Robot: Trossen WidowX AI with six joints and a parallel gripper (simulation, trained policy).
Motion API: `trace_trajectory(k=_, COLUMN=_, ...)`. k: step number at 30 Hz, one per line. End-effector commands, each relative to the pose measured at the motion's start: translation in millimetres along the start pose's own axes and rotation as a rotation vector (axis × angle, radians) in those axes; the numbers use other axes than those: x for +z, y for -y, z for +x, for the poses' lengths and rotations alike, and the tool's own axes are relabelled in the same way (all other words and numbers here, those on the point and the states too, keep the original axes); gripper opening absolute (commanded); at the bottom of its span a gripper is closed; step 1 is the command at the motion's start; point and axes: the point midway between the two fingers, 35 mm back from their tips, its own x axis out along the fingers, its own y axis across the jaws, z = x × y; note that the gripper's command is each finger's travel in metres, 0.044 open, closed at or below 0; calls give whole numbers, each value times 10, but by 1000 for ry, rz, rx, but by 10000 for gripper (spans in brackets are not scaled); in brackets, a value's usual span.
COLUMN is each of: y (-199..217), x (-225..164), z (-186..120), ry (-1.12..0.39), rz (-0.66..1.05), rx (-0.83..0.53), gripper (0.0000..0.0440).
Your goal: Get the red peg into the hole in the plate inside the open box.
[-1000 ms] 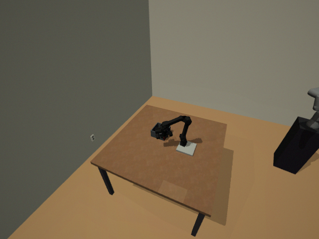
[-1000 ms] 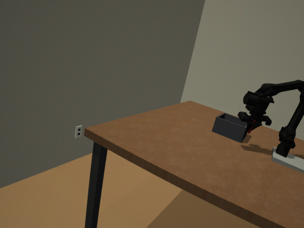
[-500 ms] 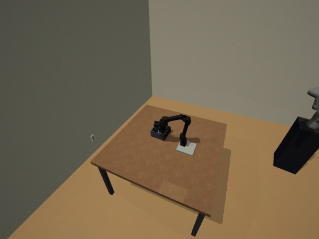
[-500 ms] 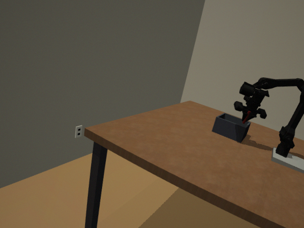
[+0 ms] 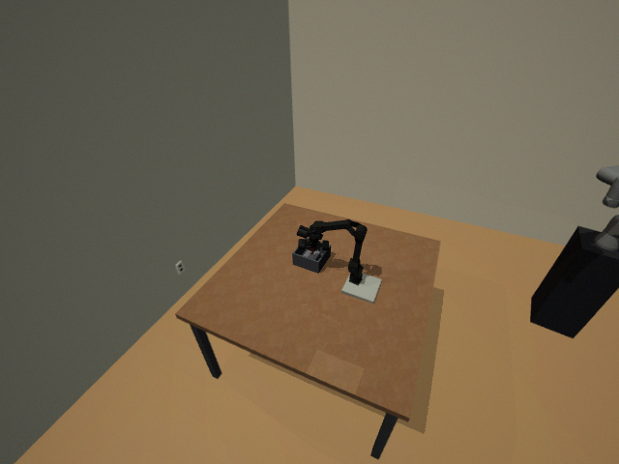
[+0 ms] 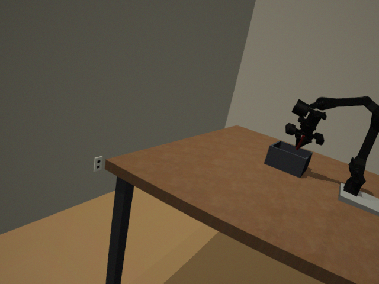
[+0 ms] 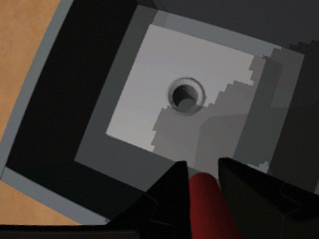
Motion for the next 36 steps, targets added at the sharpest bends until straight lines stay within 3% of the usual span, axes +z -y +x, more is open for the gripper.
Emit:
trace_trajectory(k=1, y=-19, x=118, z=127, ry=-5, rz=-7, rx=-6, gripper=0)
trace_trajectory(k=19, y=-23, x=356, z=693, ry=-97, rz=-147, rx=7, gripper=1)
trace_trajectory(k=22, y=-11, x=322, z=777, ry=-124, rz=-177, rx=6, gripper=37)
trace_trajectory(k=27, y=-12, x=310, z=890, ry=-161, rz=-199, rx=5, gripper=156)
trace_trajectory(k=36, y=-143, x=513, z=802, ry=-175, rz=-250, rx=29, gripper=184)
